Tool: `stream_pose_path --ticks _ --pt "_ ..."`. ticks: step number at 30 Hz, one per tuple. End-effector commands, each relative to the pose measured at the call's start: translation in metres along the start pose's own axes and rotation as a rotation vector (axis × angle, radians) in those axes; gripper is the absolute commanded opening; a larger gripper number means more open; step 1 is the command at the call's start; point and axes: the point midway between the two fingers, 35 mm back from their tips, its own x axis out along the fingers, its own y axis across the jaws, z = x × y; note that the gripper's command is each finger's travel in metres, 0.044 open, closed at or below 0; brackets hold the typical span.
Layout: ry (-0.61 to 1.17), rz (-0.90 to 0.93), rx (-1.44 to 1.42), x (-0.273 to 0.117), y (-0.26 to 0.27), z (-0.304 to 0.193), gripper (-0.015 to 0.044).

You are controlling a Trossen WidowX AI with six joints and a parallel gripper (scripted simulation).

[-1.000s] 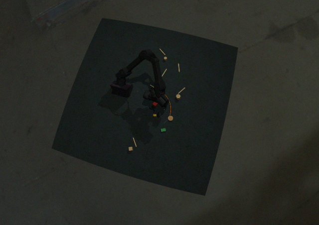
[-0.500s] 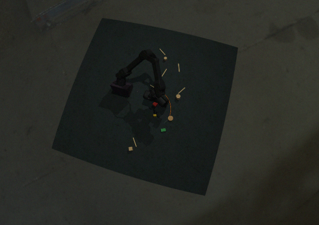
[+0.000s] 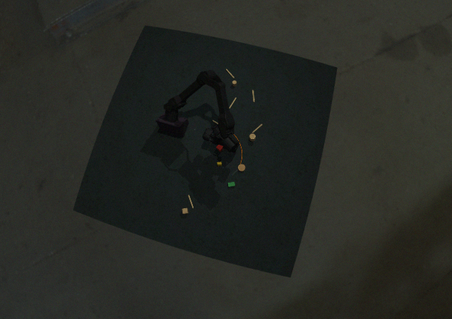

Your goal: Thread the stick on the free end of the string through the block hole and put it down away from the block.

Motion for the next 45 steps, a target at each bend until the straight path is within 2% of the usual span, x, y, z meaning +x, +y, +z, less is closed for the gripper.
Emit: stream_pose_path --ticks 1,3,23,32,34,43,45 --pt "0.0 0.0 0.0 0.0 0.0 0.0 0.0052" --pt "0.0 0.0 0.0 0.0 0.0 0.0 0.0" --pt "0.0 0.0 0.0 0.0 0.0 0.0 0.0" --pt "0.0 0.0 0.0 0.0 0.0 0.0 0.0235" --pt "0.0 0.0 0.0 0.0 0.0 0.0 0.0235" --pt "0.0 0.0 0.0 0.0 0.0 0.0 0.0" --pt "0.0 0.0 0.0 0.0 0.0 0.0 0.0"
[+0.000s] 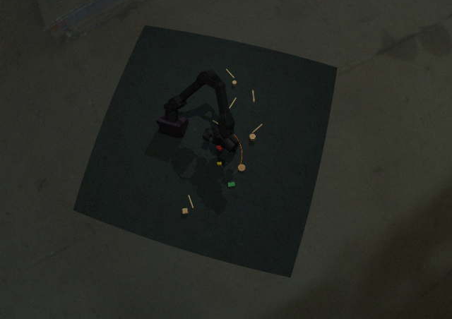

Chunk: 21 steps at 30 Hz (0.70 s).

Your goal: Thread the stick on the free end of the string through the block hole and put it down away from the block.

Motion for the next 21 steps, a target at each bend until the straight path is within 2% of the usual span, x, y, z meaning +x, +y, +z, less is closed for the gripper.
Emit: stream_pose_path --ticks 1,14,16,21 --pt "0.0 0.0 0.0 0.0 0.0 0.0 0.0" --pt "0.0 0.0 0.0 0.0 0.0 0.0 0.0" --pt "0.001 0.0 -0.077 0.0 0.001 0.007 0.0053" --pt "0.003 0.0 -0.657 -0.002 0.017 0.057 0.0184"
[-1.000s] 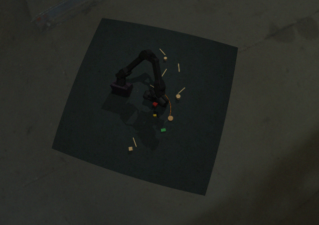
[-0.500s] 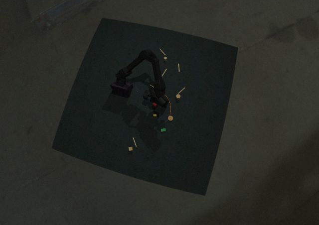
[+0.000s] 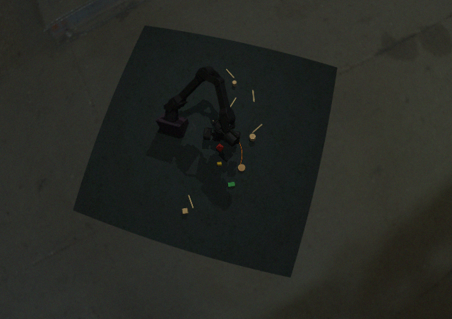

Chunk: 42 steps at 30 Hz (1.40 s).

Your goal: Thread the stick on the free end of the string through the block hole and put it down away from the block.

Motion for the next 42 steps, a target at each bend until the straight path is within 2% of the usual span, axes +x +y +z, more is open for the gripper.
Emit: stream_pose_path --ticks 1,6,10,23,35,42 --pt "-0.001 -0.004 -0.481 -0.002 0.001 0.045 0.021" --pt "-0.009 -0.009 -1.063 0.0 0.013 0.093 0.0341" --pt "-0.011 -0.01 -1.141 0.0 0.015 0.099 0.044" --pt "-0.011 -0.01 -1.141 0.0 0.015 0.099 0.044" --pt "-0.011 -0.01 -1.141 0.0 0.015 0.099 0.0125" --pt "-0.011 -0.01 -1.141 0.0 0.015 0.099 0.012"
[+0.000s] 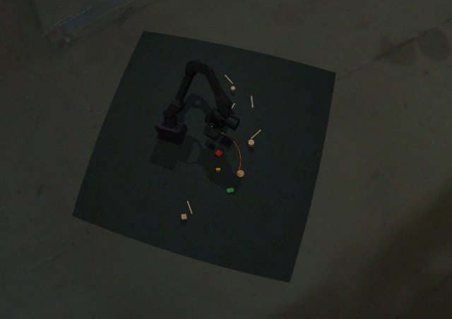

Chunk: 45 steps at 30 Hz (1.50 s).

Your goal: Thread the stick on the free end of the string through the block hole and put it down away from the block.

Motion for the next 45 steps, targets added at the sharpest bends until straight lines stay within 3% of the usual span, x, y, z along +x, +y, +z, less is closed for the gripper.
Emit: stream_pose_path --ticks 1,45 --pt "-0.001 -0.003 -0.005 0.0 0.0 0.0 0.012" --pt "-0.002 -0.006 -0.005 0.06 -0.001 0.001 0.012"
